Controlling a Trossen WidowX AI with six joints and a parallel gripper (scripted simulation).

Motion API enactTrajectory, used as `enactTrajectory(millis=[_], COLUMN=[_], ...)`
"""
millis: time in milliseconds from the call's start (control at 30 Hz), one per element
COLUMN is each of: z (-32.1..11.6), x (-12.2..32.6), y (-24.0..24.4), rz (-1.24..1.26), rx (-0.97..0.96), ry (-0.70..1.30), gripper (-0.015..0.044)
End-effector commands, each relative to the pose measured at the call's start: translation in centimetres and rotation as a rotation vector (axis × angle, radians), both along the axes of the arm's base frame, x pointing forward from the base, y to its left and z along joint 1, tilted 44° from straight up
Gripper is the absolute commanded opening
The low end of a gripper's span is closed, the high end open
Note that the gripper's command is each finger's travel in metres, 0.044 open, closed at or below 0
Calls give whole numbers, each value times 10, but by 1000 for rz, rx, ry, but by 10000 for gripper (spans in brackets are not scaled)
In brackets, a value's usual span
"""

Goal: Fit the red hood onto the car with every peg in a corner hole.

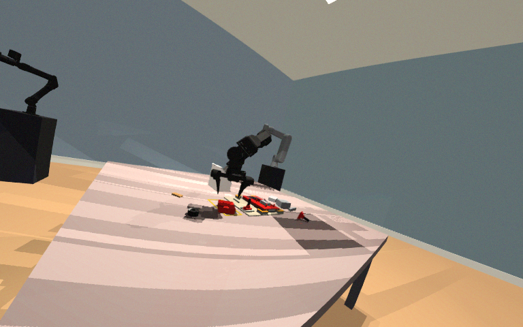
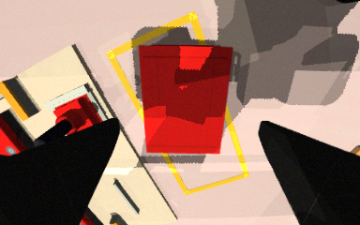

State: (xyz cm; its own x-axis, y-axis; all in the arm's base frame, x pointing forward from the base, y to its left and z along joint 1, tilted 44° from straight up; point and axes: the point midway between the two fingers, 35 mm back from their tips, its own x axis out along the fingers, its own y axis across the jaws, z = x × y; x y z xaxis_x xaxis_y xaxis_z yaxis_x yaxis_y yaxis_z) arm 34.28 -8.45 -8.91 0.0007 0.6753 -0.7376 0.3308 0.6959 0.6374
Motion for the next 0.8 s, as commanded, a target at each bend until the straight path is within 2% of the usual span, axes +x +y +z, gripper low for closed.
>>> enactTrajectory(millis=[0,767], z=[-3,-13], x=[-1,-1], y=[5,15], rz=[0,0], rx=[8,9], ry=[6,6], gripper=[440,440])
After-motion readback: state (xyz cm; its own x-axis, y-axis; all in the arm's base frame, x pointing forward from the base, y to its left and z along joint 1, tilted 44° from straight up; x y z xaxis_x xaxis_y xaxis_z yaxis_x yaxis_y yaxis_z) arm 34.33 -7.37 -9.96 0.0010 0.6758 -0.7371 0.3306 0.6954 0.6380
